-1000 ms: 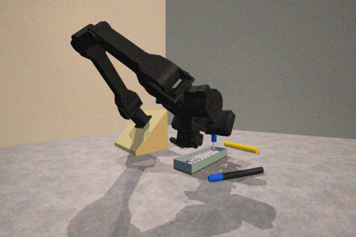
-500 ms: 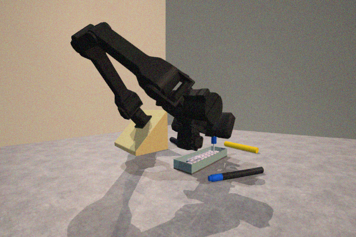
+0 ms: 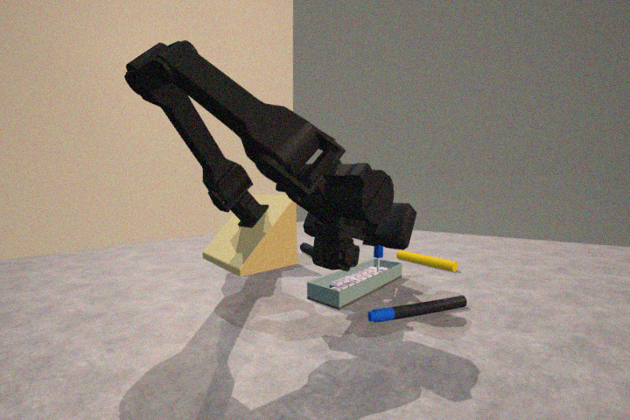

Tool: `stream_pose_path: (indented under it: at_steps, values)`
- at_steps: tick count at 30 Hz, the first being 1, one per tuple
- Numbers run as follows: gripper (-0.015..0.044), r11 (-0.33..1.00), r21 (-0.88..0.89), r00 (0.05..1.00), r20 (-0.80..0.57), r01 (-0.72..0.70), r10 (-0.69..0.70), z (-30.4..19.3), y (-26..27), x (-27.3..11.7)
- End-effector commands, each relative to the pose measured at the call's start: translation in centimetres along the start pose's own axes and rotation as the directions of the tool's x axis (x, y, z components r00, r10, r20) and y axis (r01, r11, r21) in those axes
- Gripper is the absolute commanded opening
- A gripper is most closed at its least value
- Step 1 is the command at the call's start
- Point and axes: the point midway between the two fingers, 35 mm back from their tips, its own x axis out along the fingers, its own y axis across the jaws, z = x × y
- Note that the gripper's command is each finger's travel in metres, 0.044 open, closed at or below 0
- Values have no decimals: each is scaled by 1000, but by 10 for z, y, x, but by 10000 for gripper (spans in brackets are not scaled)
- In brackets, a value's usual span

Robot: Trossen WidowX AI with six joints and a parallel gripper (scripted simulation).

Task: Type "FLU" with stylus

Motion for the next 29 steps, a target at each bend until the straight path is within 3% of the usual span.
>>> stream_pose_path:
  at_steps: [1, 14, 29]
  values:
    - [81, 1000, -3, 1000, 1, 2, -2, 0, -1, 0]
    - [81, 1000, -4, 1000, -1, 2, -2, -32, -1, -18]
    - [81, 1000, -7, 1000, 2, 5, -4, -31, -2, -17]
